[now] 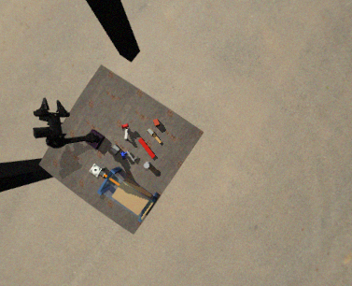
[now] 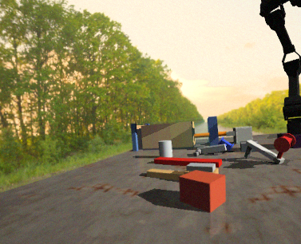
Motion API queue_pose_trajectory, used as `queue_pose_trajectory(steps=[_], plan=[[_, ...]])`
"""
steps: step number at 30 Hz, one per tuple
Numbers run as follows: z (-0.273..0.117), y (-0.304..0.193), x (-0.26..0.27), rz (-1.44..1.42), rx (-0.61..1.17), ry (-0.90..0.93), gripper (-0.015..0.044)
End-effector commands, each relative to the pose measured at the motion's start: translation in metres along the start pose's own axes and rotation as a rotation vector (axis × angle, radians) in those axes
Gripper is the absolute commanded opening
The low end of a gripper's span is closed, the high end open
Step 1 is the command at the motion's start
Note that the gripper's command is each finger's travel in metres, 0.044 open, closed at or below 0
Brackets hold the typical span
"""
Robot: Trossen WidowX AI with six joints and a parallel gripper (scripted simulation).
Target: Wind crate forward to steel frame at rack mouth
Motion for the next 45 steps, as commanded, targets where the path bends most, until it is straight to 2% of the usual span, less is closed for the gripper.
queue_pose_trajectory(steps=[1,4,11,21,30,35,40,45], plan=[[0.0,-0.001,0.0,0.003,0.004,-0.001,0.0426],[0.001,-0.016,0.005,0.048,0.064,-0.015,0.044],[0.002,-0.087,0.04,0.276,0.357,-0.025,0.044],[-0.008,-0.173,0.123,0.63,0.775,0.152,0.044],[-0.032,-0.215,0.213,0.905,1.133,0.501,0.044],[-0.051,-0.222,0.266,1.04,1.304,0.812,0.044],[-0.07,-0.218,0.309,1.137,1.402,1.175,0.044],[-0.073,-0.217,0.314,1.147,1.409,1.229,0.044]])
Point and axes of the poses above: the point midway between the two fingers, 35 mm back from their tips, its own z axis out along the fingers, its own x axis across the jaws, y = z × x, the point moved 10 cm from there along -z, back along the fingers, and after that the axes turned 4 degrees about z, right-handed, at the moved point
